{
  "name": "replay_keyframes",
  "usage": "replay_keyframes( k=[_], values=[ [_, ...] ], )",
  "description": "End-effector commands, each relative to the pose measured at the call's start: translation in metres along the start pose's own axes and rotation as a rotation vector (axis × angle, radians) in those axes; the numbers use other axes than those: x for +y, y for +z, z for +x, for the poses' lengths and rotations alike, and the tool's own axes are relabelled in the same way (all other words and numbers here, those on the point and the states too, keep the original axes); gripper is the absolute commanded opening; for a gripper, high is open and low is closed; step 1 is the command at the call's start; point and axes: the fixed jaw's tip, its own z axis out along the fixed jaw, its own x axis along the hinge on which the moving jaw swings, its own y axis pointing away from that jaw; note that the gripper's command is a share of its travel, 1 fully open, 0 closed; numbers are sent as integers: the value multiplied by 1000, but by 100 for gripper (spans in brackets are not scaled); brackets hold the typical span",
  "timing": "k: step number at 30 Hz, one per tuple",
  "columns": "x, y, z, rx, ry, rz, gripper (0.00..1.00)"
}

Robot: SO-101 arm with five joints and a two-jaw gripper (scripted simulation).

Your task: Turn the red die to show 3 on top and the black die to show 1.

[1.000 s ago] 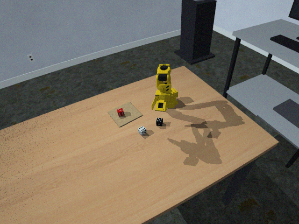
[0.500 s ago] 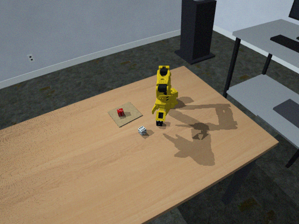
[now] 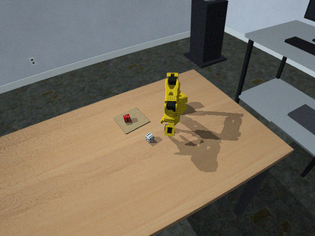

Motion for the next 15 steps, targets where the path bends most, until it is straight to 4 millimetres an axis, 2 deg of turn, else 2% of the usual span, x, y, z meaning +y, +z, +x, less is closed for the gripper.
replay_keyframes(
  k=[1, 15],
  values=[
    [2, -6, -3, -36, 1, -3, 35],
    [2, -7, -6, -38, 1, -3, 35]
  ],
)
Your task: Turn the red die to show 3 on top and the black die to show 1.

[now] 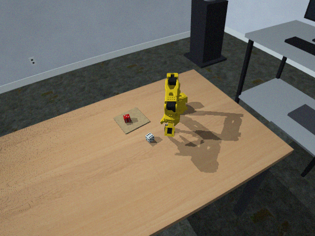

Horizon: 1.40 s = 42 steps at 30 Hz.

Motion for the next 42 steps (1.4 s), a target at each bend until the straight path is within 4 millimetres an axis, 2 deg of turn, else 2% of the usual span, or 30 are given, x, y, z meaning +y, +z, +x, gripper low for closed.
replay_keyframes(
  k=[1, 20, 42],
  values=[
    [2, -6, -3, -32, 1, -3, 35],
    [2, 0, -4, -12, 1, 0, 35],
    [3, 20, -11, 37, -2, 6, 35]
  ],
)
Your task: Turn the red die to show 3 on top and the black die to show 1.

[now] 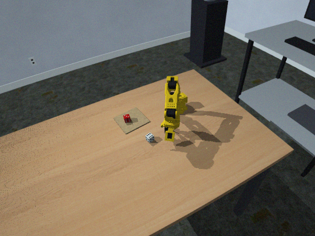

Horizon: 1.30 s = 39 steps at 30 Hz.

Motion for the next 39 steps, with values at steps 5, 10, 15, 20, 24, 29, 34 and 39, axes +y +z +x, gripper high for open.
replay_keyframes(
  k=[5, 10, 15, 20, 24, 29, 34, 39],
  values=[
    [2, -2, -5, -34, -2, -2, 35],
    [2, -2, -6, -33, -2, -2, 35],
    [2, -2, -6, -33, -2, -2, 35],
    [2, -2, -6, -33, -2, -3, 34],
    [1, -2, -6, -32, -2, -5, 33],
    [0, -2, -6, -31, -2, -7, 31],
    [-2, -1, -6, -30, -2, -11, 27],
    [-5, -1, -6, -28, -2, -16, 23]
  ],
)
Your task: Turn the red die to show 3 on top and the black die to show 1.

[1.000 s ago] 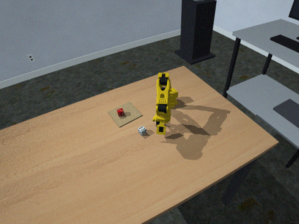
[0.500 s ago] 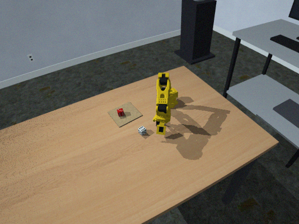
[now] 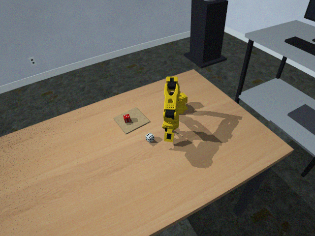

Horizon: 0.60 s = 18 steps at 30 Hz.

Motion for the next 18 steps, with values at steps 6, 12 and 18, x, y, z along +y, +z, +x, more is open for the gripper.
replay_keyframes(
  k=[6, 12, 18],
  values=[
    [-4, -5, -4, -33, -2, -14, 20],
    [-6, -5, -4, -32, -2, -17, 17],
    [-6, -5, -4, -32, -2, -18, 16]
  ],
)
